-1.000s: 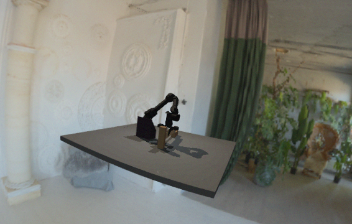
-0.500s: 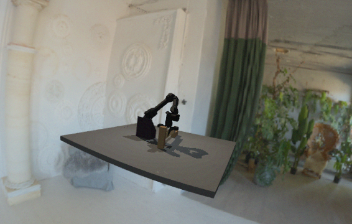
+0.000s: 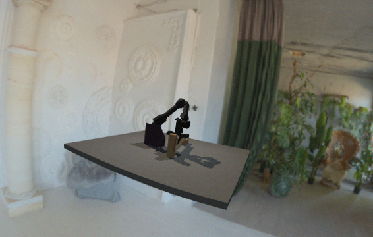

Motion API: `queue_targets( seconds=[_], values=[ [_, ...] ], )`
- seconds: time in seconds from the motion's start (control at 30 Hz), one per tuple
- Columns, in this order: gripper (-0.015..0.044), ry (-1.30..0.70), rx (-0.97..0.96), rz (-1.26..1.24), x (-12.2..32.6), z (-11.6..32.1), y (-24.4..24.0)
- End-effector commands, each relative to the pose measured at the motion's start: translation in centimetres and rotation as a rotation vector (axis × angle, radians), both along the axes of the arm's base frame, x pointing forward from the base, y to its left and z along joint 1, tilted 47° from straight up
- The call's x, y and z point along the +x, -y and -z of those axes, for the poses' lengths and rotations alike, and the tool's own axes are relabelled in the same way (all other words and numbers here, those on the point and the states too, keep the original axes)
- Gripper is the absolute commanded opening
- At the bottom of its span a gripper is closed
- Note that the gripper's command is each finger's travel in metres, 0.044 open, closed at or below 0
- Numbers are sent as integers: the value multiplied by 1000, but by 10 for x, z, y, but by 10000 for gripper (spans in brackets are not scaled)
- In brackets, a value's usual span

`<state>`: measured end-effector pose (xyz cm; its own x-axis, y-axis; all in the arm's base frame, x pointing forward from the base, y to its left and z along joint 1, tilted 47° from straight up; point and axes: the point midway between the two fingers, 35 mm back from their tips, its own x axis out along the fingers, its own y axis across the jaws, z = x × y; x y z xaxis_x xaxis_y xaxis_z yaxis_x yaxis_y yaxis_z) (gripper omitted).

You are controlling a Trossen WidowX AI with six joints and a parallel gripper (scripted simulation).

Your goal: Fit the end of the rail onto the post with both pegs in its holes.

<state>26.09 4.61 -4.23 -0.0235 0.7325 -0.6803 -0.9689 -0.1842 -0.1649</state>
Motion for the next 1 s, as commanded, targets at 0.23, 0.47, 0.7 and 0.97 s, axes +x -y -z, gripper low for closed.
queue_targets(
  seconds=[0.23,0.47,0.7,0.97],
  values=[
    [0,8,0,5,2,2,5],
    [0,8,-1,5,3,4,6],
    [0,8,-1,5,4,5,8],
    [0,8,-1,5,4,7,9]
  ],
)
